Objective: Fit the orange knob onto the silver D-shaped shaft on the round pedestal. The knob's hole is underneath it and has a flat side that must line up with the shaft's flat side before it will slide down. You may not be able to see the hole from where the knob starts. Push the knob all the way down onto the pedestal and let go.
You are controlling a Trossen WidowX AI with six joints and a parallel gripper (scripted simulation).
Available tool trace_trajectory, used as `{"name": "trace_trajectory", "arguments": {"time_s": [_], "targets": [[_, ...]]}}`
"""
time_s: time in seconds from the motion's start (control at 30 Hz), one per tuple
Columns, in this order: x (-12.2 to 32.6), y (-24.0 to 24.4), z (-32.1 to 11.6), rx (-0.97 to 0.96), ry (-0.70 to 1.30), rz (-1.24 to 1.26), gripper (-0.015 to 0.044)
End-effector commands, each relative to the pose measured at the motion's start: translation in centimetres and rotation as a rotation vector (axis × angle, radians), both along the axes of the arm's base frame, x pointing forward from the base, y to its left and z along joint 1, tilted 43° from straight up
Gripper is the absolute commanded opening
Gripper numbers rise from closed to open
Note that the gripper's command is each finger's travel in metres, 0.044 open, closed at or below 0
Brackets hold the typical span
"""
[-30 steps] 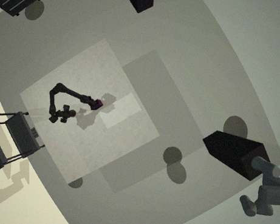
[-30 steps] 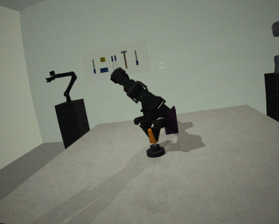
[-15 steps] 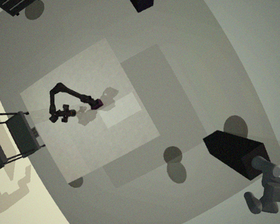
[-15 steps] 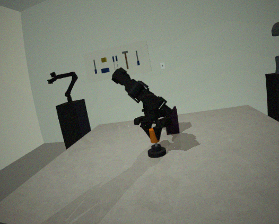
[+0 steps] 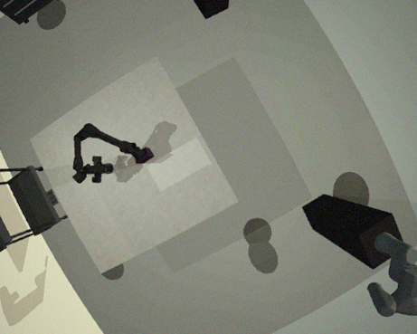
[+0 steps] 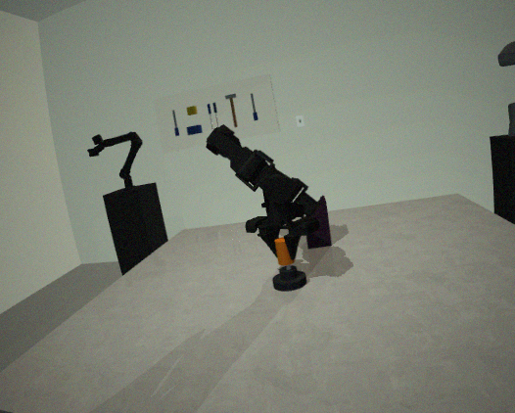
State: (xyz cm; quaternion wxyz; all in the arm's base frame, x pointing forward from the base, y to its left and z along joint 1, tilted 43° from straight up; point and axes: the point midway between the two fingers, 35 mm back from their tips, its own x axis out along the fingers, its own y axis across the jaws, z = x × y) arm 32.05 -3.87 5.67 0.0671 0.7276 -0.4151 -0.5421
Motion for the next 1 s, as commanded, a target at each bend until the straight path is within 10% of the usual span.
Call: {"name": "trace_trajectory", "arguments": {"time_s": [0.0,0.97], "targets": [[0.08,-0.09,-0.07,-0.004,0.002,0.005,0.0],[-0.25,0.04,0.3,-0.018,0.145,0.158,0.0]]}}
